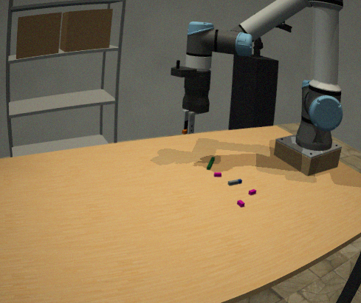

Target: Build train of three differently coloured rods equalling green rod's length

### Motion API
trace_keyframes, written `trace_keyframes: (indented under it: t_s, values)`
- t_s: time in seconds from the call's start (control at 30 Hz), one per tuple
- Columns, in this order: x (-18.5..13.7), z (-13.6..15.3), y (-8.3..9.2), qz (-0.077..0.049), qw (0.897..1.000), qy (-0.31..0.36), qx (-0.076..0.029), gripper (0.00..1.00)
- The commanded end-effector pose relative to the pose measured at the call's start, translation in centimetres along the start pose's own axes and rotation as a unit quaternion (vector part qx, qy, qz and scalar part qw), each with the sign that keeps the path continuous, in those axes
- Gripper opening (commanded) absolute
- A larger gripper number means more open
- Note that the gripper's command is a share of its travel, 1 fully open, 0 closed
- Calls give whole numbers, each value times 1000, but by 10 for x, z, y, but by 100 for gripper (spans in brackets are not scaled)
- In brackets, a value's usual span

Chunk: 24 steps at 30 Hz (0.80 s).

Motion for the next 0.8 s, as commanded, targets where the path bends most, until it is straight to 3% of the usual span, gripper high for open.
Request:
trace_keyframes:
  t_s: [0.0, 0.17, 0.37, 0.43, 0.77]
  values:
    - [0, 0, 1, 0, 1000, 0, 0, 24]
    - [3, -12, 1, 0, 1000, -14, 0, 24]
    - [10, -56, 1, 0, 998, -61, 0, 24]
    - [10, -56, 1, 0, 998, -61, 0, 24]
    - [8, -145, 1, 0, 987, -158, 0, 24]
Point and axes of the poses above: the point where the finger pads meet when closed, its own y axis back along the fingers, its own z axis across the jaws, x = y × z, the point moved 8 cm from there along y, back along the fingers, and after that the axes turned 8 degrees about -y, right-handed, at the moved point
